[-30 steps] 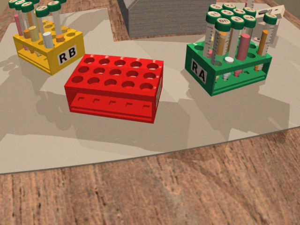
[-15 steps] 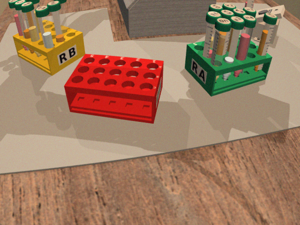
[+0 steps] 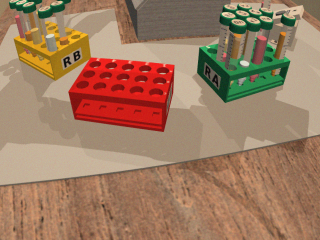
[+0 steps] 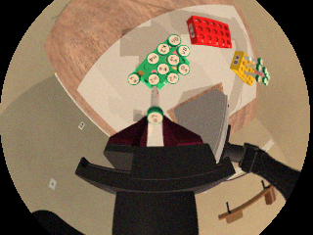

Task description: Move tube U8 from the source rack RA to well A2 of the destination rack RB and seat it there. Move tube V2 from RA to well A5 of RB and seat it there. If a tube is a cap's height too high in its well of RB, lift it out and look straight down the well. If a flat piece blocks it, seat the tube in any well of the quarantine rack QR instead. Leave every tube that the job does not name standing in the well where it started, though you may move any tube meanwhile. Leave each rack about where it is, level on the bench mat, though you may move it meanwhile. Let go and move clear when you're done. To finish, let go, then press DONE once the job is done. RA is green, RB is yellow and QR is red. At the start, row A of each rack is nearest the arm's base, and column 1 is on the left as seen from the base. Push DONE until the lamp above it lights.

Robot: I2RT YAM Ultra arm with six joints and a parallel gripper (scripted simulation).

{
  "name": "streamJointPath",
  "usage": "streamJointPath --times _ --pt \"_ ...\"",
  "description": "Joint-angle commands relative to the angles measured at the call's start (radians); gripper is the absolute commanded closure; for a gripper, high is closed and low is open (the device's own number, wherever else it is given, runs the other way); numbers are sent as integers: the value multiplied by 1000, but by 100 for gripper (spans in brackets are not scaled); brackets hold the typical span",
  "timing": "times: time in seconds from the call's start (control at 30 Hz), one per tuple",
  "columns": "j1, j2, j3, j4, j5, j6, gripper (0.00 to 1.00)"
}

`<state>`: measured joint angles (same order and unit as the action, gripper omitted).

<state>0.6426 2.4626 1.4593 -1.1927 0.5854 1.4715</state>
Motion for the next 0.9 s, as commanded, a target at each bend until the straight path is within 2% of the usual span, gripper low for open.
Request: streamJointPath --times 0.0,0.4,0.5,0.87 --pt "20 -6 35 -14 17 -10 100" --pt "20 8 28 18 17 -10 100" --pt "19 4 -8 22 17 -10 100" --pt "18 -30 -44 34 17 -11 100"
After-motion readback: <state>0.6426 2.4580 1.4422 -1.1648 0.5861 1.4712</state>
